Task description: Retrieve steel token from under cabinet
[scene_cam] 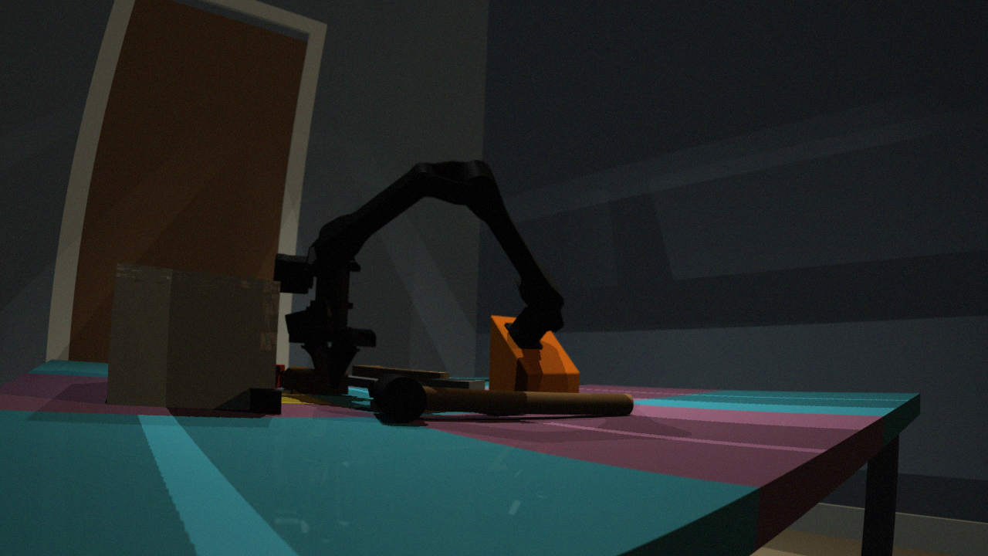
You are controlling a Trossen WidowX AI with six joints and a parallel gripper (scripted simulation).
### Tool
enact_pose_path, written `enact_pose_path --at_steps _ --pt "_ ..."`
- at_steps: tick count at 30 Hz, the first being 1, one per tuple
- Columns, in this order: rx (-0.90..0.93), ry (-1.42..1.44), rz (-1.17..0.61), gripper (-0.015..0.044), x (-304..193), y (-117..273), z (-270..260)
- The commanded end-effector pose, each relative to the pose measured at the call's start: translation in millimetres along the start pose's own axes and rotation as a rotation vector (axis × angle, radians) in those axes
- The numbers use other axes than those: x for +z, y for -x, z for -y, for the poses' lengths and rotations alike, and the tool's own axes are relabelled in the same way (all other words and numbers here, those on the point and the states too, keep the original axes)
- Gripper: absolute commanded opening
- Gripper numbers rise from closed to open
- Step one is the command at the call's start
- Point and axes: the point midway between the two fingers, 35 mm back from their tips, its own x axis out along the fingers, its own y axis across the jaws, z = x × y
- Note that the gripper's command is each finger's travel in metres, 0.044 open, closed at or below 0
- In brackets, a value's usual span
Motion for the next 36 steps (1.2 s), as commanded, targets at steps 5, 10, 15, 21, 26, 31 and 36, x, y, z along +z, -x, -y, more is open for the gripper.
enact_pose_path --at_steps 5,10,15,21,26,31,36 --pt "0.0 0.0 0.004 0.0 10 0 0" --pt "0.0 0.0 0.005 0.0 15 0 0" --pt "0.001 0.0 0.005 0.0 20 0 0" --pt "0.001 0.001 0.005 0.0 26 0 0" --pt "0.001 0.001 0.005 0.0 30 1 0" --pt "0.001 0.001 0.005 0.0 35 1 0" --pt "0.001 0.001 0.005 0.0 40 1 0"
